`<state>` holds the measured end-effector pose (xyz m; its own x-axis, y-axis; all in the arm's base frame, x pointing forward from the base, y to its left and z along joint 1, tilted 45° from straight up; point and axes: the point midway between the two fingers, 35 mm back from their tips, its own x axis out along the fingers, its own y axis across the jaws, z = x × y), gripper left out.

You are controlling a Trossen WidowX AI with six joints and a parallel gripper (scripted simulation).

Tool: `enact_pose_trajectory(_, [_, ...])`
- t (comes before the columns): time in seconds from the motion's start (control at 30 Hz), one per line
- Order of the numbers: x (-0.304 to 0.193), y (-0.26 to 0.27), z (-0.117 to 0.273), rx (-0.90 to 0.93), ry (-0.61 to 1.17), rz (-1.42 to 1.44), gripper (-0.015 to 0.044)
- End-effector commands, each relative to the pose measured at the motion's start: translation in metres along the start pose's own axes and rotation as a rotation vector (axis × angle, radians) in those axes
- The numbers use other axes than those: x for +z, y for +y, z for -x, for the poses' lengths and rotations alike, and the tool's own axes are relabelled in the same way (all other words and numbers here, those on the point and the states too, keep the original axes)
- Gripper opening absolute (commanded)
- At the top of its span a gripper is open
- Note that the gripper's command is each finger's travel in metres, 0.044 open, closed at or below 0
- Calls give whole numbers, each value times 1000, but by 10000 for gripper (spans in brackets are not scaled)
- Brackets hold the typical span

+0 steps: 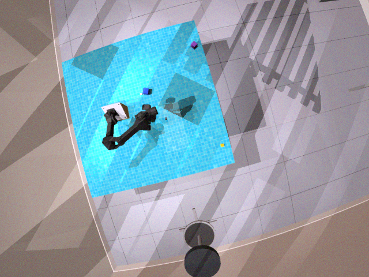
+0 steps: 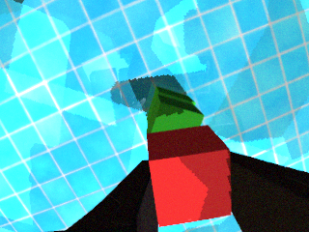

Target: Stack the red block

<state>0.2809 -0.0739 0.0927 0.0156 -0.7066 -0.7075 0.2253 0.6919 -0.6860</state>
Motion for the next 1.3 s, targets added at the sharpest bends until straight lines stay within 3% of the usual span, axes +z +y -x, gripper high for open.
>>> enact_pose_trajectory(0.0, [0,-1,-7,-6,-2,5,0])
enact_pose_trajectory(0.27, [0,-2,-34,-8,-3,5,0])
enact_pose_trajectory(1.27, [0,-2,-36,-8,-3,5,0])
